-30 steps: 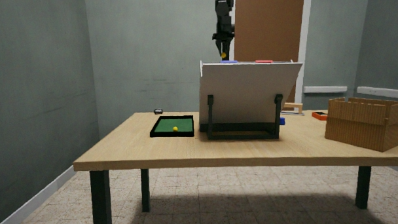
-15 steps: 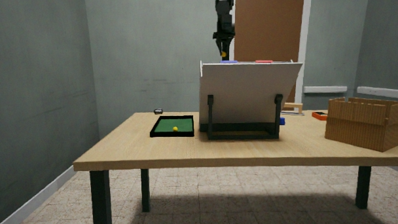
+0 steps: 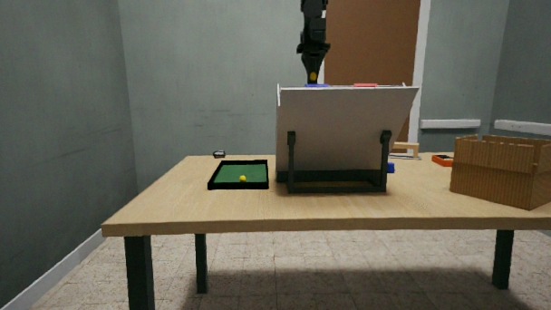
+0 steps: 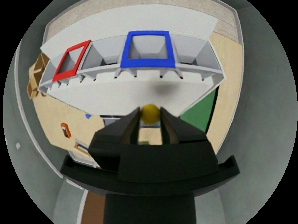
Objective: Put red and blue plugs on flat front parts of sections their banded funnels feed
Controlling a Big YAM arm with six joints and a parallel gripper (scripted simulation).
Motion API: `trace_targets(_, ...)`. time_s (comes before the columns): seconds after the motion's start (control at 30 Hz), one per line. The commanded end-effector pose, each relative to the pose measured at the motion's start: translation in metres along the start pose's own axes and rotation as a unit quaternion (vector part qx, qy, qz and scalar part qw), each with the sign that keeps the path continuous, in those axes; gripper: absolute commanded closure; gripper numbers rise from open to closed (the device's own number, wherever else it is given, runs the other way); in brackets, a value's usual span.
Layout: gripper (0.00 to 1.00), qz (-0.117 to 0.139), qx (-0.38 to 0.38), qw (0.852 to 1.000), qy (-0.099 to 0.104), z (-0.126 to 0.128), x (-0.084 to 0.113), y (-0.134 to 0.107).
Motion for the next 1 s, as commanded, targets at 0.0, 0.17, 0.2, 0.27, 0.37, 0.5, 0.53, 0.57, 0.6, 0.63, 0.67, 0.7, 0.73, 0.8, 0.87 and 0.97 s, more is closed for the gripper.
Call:
trace_targets(0.0,1.0,-0.022,0.001,1.0,-0.003,0.006,0.021,0.034)
trace_targets(0.17,1.0,-0.022,0.001,1.0,-0.003,0.008,0.016,0.06)
trace_targets(0.2,1.0,-0.022,0.001,1.0,-0.003,0.008,0.015,0.065)
trace_targets(0.27,1.0,-0.022,0.001,1.0,-0.003,0.008,0.013,0.073)
trace_targets(0.37,1.0,-0.021,0.001,1.0,-0.003,0.009,0.013,0.077)
trace_targets(0.5,1.0,-0.021,0.001,1.0,-0.003,0.009,0.01,0.088)
trace_targets(0.53,1.0,-0.021,0.001,1.0,-0.003,0.009,0.01,0.09)
trace_targets(0.57,1.0,-0.021,0.001,1.0,-0.003,0.009,0.009,0.092)
trace_targets(0.6,1.0,-0.021,0.001,1.0,-0.003,0.01,0.009,0.094)
trace_targets(0.63,1.0,-0.021,0.002,1.0,-0.003,0.01,0.009,0.095)
trace_targets(0.67,1.0,-0.021,0.002,1.0,-0.003,0.01,0.009,0.096)
trace_targets(0.7,1.0,-0.021,0.002,1.0,-0.002,0.01,0.008,0.097)
trace_targets(0.73,1.0,-0.021,0.002,1.0,-0.002,0.01,0.008,0.098)
trace_targets(0.8,1.0,-0.021,0.002,1.0,-0.002,0.01,0.008,0.098)
trace_targets(0.87,1.0,-0.021,0.002,1.0,-0.002,0.01,0.008,0.099)
trace_targets(0.97,1.0,-0.021,0.002,1.0,-0.002,0.01,0.008,0.099)
Point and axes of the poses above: the point where the finger pads meet when closed, its own x axis back along the fingers, its own z axis across the jaws, y = z × x, the point moved 1 cm from there along x, back along the fingers, and after that the axes turned 2 degrees about -x, right-handed, at the moved point
